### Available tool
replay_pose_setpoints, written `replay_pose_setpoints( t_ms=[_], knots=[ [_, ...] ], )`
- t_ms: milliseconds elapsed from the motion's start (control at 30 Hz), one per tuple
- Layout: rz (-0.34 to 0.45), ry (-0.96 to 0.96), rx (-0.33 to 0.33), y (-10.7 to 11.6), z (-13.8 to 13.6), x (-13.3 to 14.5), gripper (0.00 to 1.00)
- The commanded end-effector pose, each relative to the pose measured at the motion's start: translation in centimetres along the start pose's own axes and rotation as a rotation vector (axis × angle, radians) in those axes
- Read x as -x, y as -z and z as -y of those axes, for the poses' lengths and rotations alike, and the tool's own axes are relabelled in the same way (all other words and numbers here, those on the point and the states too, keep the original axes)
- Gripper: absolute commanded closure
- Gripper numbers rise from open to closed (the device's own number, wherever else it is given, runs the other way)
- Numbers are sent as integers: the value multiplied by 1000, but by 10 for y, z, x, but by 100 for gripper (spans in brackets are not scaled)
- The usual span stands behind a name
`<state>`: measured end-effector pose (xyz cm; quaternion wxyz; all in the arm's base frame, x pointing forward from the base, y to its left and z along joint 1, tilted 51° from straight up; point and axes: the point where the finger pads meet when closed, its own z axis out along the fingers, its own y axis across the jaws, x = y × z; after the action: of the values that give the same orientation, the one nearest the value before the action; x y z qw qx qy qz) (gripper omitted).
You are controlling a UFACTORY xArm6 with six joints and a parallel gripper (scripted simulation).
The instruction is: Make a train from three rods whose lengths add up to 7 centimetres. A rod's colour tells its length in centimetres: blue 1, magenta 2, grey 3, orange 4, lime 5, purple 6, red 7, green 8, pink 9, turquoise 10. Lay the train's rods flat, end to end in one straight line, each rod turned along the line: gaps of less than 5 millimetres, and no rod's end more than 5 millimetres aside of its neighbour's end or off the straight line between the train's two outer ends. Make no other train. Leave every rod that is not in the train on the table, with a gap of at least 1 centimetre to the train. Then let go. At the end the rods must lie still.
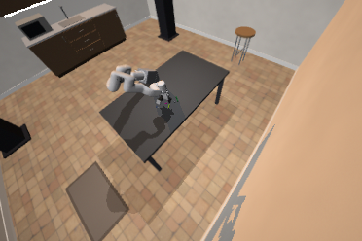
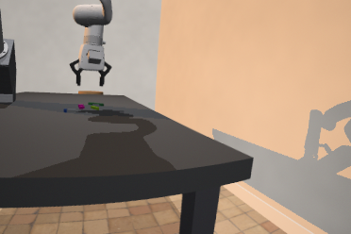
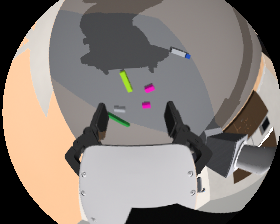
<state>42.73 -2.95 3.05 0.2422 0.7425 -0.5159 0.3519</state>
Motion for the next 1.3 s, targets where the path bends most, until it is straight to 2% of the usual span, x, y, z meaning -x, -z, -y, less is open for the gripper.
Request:
replay_pose_setpoints(
  t_ms=[0,200,267,333,767,833,900,1267],
  knots=[
    [5,166,8,-1,7,8,0],
    [5,365,8,-3,15,19,0],
    [5,365,8,-3,15,19,0],
    [5,487,8,-4,19,26,0],
    [5,908,8,-8,32,52,0],
    [5,908,8,-8,32,52,0],
    [5,1028,8,-9,35,59,0],
    [4,1352,9,-13,43,80,0]
  ],
)
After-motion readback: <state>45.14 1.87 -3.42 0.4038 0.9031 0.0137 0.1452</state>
